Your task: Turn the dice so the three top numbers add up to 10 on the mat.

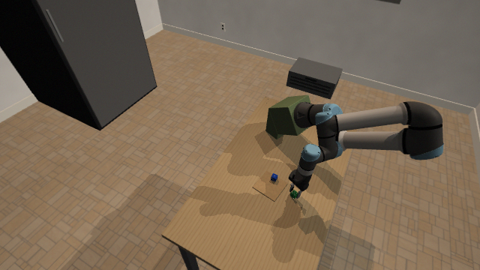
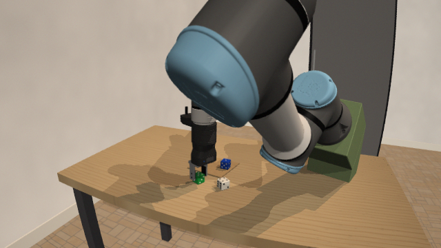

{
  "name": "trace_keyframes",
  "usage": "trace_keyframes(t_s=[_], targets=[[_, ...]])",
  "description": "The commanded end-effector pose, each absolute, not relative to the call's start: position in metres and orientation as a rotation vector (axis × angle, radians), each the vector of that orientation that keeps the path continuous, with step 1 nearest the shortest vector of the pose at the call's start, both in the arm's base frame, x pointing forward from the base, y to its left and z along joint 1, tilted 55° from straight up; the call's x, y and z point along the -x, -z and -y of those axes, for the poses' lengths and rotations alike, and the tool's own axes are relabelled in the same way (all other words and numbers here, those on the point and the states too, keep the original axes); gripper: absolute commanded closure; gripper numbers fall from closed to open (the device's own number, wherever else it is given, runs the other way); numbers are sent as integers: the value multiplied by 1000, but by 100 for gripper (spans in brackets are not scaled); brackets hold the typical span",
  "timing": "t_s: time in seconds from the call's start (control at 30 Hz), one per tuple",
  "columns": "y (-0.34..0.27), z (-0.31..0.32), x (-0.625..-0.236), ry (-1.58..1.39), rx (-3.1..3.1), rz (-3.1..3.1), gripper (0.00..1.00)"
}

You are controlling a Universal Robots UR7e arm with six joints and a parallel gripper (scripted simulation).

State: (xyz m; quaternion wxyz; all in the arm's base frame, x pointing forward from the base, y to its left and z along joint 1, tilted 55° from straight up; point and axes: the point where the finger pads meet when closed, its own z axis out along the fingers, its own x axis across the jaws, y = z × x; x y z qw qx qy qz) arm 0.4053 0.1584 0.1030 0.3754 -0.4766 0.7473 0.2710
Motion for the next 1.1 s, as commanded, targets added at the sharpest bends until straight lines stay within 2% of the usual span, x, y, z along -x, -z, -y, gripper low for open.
trace_keyframes(t_s=[0.0,1.07], targets=[[-96,-167,-410,-689,1218,-1915,13],[-94,-170,-412,-689,1218,-1915,13]])
